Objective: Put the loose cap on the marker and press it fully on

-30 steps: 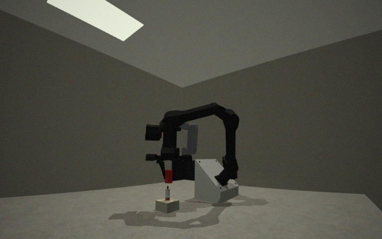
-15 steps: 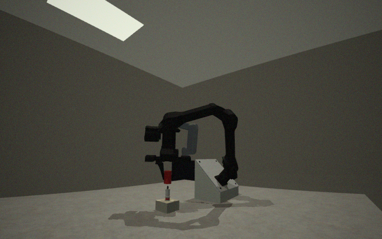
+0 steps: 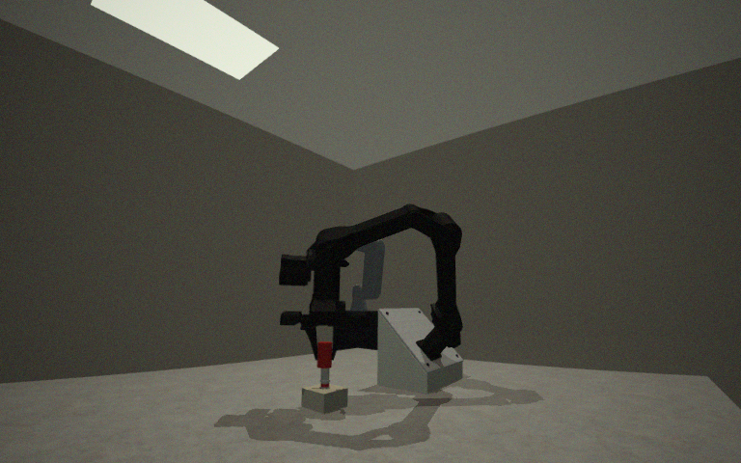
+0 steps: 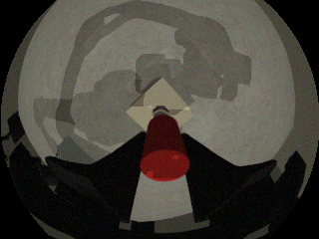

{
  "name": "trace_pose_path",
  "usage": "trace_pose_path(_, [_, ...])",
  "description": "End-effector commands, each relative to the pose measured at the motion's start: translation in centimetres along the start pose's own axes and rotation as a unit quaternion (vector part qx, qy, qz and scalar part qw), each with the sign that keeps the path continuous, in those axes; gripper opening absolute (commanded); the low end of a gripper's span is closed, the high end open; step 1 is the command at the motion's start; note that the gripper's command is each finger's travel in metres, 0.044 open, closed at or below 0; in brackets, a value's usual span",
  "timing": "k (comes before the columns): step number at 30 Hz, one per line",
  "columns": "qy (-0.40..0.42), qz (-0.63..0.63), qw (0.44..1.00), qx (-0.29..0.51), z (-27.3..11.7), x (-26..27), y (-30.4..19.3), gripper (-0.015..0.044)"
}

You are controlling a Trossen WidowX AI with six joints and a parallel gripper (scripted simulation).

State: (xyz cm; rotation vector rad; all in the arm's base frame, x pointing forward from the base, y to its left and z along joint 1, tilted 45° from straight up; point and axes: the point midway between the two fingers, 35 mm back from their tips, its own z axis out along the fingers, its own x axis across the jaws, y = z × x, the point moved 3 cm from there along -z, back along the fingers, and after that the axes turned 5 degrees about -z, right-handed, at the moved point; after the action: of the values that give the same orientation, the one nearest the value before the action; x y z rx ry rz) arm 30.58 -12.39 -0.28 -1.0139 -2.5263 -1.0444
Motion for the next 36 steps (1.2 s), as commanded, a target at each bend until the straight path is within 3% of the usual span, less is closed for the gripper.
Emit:
trace_pose_path(1, [0.001,0.003,1.000,-0.003,0.7,0.1,0.0,0.0000])
trace_pose_path(23, [0.002,0.003,1.000,-0.003,2.9,0.2,0.0,0.0000])
trace_pose_path(36, [0.002,0.001,1.000,-0.001,2.8,0.2,0.0,0.0341])
